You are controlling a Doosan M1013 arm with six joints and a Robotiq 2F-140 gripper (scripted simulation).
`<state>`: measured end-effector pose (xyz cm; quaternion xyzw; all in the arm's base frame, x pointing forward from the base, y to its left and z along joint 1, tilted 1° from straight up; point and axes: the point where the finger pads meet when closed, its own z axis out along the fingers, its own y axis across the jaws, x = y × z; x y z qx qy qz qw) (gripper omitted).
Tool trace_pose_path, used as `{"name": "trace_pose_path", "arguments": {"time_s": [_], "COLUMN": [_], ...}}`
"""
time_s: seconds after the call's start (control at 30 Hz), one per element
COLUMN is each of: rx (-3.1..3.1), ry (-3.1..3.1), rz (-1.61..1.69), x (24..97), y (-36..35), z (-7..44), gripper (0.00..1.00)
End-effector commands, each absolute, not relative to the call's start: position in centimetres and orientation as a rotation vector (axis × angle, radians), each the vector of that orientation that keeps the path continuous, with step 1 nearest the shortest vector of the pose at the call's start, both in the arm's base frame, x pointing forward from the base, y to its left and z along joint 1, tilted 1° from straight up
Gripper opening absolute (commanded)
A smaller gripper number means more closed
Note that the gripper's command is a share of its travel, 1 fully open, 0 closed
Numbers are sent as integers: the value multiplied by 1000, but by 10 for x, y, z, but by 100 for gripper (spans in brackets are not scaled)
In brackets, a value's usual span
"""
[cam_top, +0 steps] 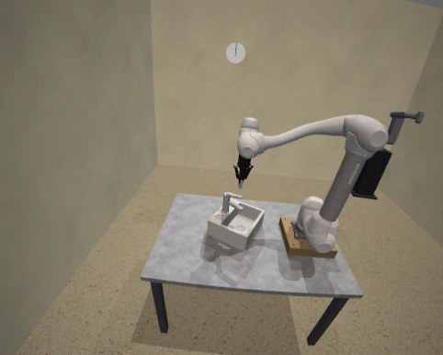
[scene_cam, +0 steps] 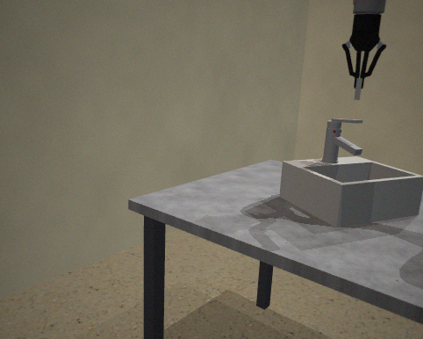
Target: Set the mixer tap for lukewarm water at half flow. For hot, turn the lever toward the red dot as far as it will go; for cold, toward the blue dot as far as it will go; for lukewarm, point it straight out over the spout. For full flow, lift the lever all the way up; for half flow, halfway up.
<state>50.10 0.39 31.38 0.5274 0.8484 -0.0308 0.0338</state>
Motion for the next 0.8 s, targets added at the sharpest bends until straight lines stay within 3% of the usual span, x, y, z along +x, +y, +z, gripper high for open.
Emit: {"name": "trace_pose_path", "arguments": {"time_s": [0.0,0.13,0.17,0.33,0.77], "rx": [1255,941,861,588,588], "ry": [2831,2965,2994,3081,3081], "rz": [-72,-66,-62,-33,-33], "x": [501,501,501,501,501], "y": [4,4,4,4,4], "z": [315,315,315,315,315], "gripper": [0,0,39,39,39]}}
